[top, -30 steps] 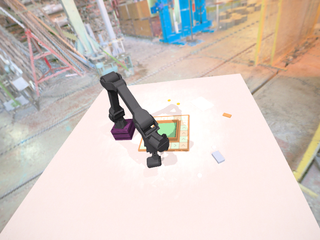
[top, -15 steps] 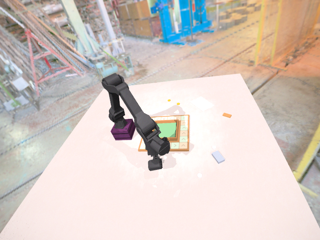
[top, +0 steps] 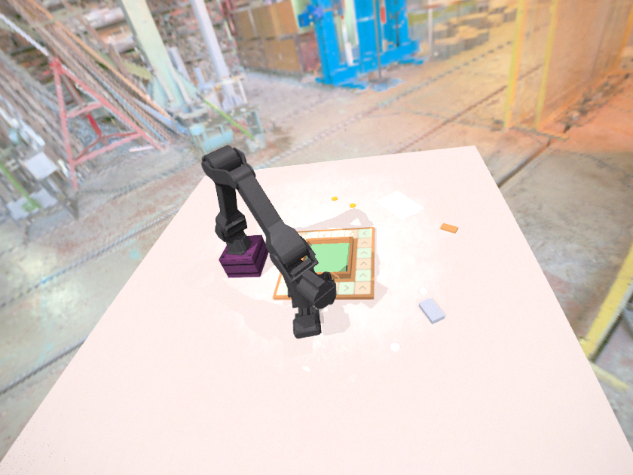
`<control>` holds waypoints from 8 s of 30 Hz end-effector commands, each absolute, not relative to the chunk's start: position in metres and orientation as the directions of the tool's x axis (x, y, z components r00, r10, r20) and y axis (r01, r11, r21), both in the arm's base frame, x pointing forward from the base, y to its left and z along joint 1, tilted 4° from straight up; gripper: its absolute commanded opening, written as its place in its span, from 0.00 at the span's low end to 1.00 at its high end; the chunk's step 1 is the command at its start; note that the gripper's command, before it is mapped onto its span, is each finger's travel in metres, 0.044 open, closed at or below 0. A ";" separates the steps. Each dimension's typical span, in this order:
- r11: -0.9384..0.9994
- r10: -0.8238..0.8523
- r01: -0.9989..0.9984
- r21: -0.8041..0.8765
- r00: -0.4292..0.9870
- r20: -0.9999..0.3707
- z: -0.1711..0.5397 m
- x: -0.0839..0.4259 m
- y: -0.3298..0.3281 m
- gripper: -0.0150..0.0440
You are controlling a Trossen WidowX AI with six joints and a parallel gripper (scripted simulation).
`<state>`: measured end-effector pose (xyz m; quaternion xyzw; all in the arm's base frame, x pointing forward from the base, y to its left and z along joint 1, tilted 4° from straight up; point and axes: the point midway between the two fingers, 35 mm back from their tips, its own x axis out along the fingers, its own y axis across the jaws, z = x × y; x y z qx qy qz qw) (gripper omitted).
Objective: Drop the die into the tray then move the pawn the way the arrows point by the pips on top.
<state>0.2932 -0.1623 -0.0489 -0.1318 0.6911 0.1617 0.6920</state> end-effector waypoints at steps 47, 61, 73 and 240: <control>0.956 0.048 -0.290 0.046 -0.003 -0.999 0.057 0.304 -0.043 0.25; 0.974 0.057 -0.220 0.057 -0.005 -0.998 0.046 0.281 0.031 0.25; 0.979 0.085 -0.195 0.063 0.109 -0.990 0.037 0.273 0.051 0.25; 0.722 0.050 -0.691 0.044 -0.011 -0.999 -0.034 0.220 -0.068 0.31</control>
